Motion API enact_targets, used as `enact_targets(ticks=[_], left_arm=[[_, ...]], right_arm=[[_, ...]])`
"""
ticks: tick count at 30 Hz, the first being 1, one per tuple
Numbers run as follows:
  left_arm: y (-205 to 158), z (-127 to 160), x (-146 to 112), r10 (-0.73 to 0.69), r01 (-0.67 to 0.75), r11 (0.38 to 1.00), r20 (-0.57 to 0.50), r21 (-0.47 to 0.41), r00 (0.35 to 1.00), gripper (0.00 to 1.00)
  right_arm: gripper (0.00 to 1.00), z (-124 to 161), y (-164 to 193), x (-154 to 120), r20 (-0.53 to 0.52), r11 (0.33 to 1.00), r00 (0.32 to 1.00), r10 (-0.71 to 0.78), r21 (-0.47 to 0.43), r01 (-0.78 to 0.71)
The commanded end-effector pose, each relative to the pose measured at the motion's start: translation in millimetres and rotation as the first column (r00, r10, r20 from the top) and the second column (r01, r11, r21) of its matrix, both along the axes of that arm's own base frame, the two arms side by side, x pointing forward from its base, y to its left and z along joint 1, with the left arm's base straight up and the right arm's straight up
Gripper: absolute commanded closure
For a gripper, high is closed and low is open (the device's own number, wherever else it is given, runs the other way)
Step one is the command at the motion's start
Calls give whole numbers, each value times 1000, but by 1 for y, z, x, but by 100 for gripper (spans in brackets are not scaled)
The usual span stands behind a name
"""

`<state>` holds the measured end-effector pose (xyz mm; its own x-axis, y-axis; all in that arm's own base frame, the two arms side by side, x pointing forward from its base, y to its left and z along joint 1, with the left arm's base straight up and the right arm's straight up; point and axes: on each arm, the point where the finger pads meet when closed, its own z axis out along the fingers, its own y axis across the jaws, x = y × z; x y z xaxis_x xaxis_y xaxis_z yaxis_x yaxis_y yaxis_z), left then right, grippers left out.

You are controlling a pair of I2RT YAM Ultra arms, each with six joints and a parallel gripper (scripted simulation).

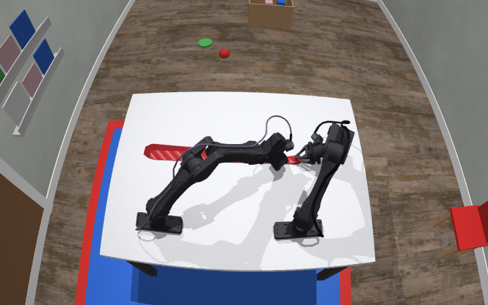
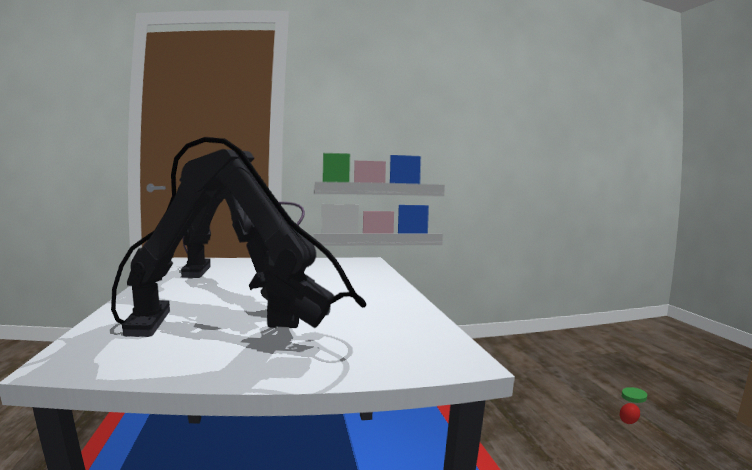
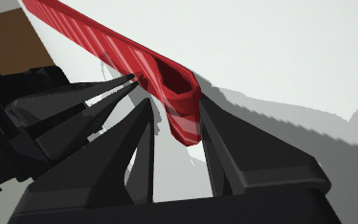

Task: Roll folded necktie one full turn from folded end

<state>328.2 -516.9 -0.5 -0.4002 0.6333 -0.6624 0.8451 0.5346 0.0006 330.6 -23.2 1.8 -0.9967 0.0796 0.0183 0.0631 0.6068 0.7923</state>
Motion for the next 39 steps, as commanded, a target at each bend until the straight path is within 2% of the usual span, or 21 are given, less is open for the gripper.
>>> enact_targets(ticks=[1, 29, 39], left_arm=[[-2, 4, -1, -10, 10, 1000, 4, -10, 1000, 96], [-2, 4, -1, -10, 10, 1000, 4, -10, 1000, 96], [-2, 4, -1, -10, 10, 1000, 4, -10, 1000, 96]], right_arm=[[70, 4, 4, 7, 53, 1000, 999, 6, -29, -5], [70, 4, 32, 9, 53, 1000, 999, 6, -29, -5], [86, -2, 27, 9, 53, 1000, 999, 6, -29, -5]])
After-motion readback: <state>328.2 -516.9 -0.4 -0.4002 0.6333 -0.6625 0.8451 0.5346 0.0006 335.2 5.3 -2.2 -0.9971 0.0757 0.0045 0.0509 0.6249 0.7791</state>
